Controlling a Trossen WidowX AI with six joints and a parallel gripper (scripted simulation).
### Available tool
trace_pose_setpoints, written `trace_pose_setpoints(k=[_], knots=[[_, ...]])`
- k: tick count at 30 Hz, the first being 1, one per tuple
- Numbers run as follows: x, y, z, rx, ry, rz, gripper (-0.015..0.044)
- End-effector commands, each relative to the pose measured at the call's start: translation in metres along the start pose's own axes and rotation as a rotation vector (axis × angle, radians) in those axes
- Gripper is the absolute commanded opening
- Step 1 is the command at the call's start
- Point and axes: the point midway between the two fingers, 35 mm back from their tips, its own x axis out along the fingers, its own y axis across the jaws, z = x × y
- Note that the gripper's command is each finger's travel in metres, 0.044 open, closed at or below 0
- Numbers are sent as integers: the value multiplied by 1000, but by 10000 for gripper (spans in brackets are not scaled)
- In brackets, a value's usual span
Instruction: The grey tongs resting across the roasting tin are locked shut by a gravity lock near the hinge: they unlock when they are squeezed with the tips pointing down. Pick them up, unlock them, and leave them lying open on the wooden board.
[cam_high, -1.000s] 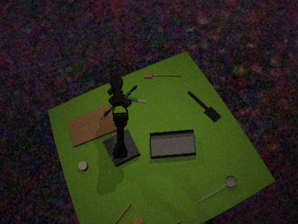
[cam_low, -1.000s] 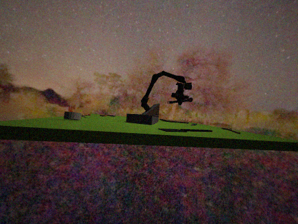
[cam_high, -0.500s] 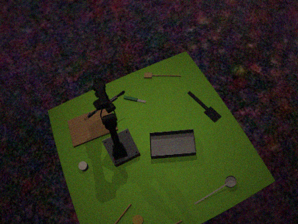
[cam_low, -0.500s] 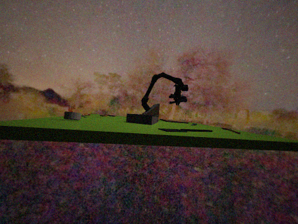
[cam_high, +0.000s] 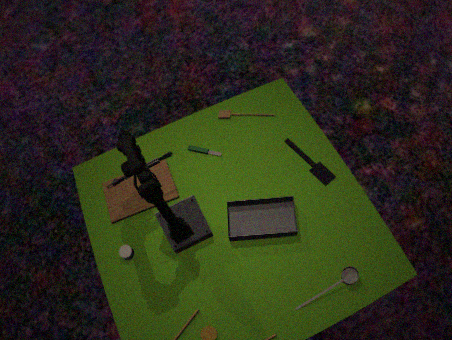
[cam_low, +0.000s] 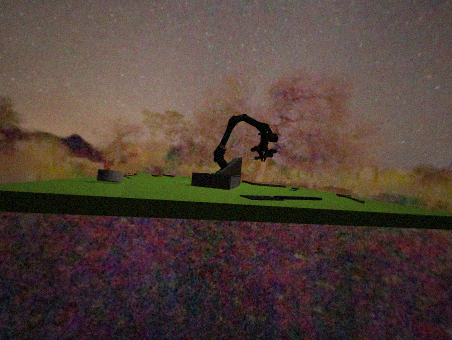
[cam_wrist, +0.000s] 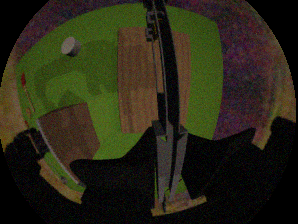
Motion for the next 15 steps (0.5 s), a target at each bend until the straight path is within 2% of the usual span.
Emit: trace_pose_setpoints(k=[1,7,15], knots=[[7,4,27,44,-4,14,-150],[16,12,60,99,-1,34,-150],[16,13,61,100,-1,34,-150]])
